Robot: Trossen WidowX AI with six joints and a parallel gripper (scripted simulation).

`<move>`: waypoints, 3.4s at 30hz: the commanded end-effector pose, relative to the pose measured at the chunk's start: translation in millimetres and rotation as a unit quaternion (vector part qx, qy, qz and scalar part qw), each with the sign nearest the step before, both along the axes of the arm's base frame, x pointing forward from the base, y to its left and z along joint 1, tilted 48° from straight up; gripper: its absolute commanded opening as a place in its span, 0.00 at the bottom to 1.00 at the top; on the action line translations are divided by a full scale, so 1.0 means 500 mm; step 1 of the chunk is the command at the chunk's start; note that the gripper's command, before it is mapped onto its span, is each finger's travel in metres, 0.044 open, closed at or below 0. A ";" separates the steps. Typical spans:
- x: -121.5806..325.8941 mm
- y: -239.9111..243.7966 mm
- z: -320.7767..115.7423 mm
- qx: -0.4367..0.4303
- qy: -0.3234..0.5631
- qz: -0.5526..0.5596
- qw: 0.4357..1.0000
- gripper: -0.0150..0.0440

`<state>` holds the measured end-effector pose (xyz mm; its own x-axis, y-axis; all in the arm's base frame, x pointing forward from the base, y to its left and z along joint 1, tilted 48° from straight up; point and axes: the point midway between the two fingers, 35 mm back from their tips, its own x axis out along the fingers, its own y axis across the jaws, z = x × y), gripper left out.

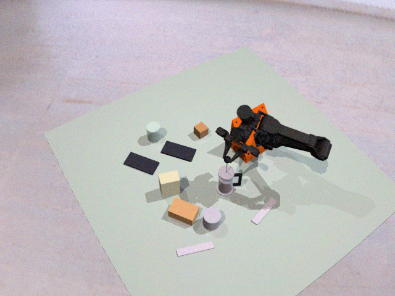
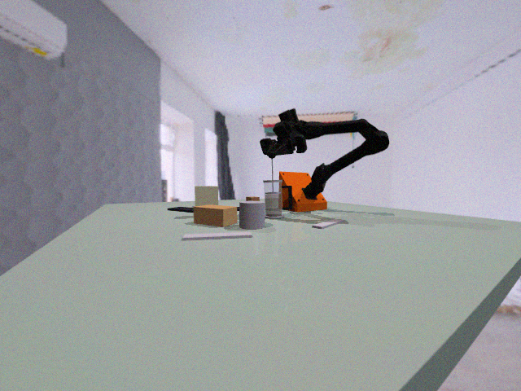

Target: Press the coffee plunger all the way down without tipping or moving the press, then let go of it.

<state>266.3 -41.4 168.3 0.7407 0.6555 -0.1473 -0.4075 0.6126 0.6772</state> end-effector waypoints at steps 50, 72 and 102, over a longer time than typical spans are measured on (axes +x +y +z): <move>0.024 0.092 -0.089 0.014 0.006 -0.007 1.000 0.44; 0.030 0.089 -0.091 0.014 0.006 -0.007 1.000 0.44; 0.042 0.085 -0.066 0.005 -0.011 -0.011 1.000 1.00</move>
